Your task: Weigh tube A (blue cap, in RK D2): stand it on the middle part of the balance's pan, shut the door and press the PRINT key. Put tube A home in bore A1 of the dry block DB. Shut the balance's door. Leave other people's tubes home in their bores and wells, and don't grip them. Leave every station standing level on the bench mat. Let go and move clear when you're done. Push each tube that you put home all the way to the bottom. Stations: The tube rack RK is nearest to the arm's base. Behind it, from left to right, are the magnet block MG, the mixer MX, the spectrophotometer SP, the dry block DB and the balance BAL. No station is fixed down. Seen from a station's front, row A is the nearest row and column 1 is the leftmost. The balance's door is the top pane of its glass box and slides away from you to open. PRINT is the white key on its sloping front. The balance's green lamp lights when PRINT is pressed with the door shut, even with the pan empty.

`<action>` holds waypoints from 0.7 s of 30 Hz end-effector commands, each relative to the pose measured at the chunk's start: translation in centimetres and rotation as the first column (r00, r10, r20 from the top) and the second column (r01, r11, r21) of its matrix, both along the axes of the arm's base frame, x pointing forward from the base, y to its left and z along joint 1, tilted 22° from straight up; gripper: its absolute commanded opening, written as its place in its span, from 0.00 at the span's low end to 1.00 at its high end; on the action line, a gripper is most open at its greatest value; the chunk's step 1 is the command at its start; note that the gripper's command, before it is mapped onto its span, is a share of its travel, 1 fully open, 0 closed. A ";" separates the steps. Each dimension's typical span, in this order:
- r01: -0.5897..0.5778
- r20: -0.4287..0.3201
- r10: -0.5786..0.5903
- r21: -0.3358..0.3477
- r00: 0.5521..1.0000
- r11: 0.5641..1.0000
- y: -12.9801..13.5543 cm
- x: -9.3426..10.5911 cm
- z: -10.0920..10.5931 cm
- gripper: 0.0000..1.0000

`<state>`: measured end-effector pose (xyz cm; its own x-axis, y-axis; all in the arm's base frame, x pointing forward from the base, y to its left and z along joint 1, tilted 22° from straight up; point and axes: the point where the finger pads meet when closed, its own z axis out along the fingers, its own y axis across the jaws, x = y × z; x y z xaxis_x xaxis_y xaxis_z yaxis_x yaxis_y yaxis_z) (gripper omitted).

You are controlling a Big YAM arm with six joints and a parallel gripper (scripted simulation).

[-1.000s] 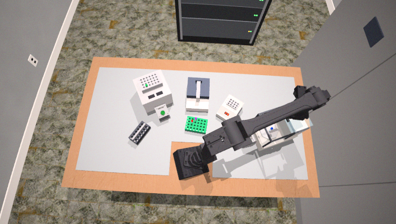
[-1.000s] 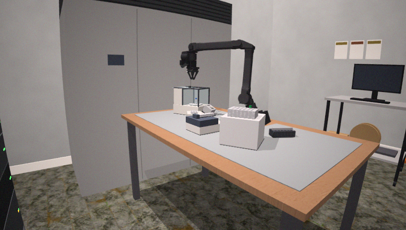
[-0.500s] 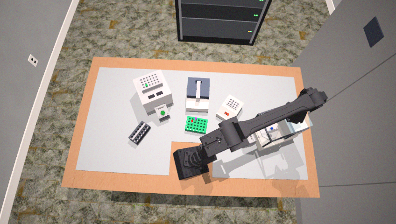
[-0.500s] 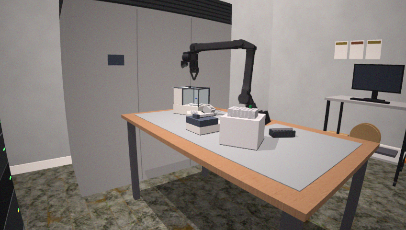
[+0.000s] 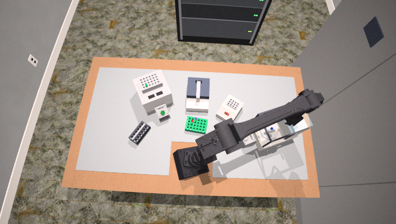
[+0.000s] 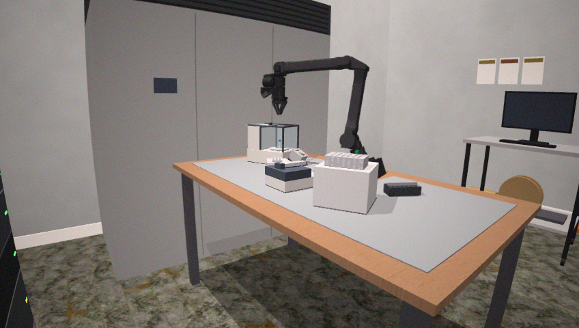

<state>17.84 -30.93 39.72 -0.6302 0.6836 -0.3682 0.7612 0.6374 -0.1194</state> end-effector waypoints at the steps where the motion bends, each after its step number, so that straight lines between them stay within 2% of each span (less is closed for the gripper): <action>1: 0.169 0.072 -0.170 0.020 0.983 0.985 1.1 -0.2 0.4 0.36; 3: 0.169 0.072 -0.170 0.020 0.983 0.985 1.1 -0.2 0.4 0.36; 4: 0.199 0.086 -0.200 0.024 0.976 0.980 0.2 0.4 1.0 0.36; 6: 0.243 0.097 -0.245 0.041 0.965 0.969 0.1 0.5 0.8 0.36; 16: 0.242 0.109 -0.244 0.027 0.964 0.970 0.3 -0.1 1.2 0.36; 17: 0.247 0.089 -0.250 0.049 0.964 0.968 0.1 0.3 -0.6 0.36; 21: 0.249 0.088 -0.252 0.052 0.964 0.967 -0.1 0.4 -1.0 0.36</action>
